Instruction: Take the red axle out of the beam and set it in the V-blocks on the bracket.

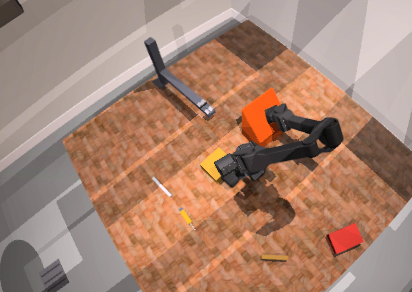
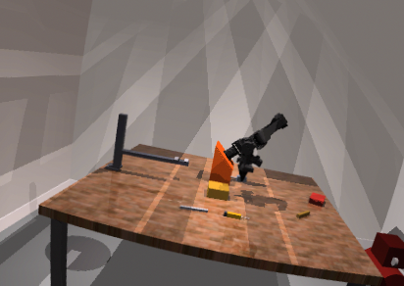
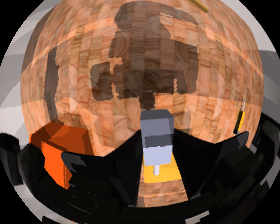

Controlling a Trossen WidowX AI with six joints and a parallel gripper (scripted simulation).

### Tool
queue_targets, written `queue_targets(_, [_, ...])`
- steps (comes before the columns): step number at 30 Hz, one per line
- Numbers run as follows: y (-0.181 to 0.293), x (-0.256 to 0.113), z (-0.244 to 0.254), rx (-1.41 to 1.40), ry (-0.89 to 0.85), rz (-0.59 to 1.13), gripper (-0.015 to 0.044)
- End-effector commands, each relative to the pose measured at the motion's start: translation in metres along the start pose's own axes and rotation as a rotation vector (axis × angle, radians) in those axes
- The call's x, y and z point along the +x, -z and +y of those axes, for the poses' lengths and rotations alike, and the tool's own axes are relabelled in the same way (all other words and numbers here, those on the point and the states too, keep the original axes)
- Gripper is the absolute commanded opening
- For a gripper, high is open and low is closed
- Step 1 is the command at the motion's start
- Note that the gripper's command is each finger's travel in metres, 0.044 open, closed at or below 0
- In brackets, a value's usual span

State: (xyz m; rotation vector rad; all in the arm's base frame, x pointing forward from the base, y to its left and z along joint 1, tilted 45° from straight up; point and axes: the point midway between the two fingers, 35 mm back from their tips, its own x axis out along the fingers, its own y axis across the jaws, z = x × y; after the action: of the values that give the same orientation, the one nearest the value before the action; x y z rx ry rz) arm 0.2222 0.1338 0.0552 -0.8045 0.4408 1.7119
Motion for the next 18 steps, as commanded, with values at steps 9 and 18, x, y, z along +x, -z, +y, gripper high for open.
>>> queue_targets(9, [-0.014, 0.0, -0.04, -0.048, -0.001, -0.006, 0.0])
queue_targets(18, [-0.013, 0.01, -0.041, -0.048, -0.001, -0.005, 0.0])
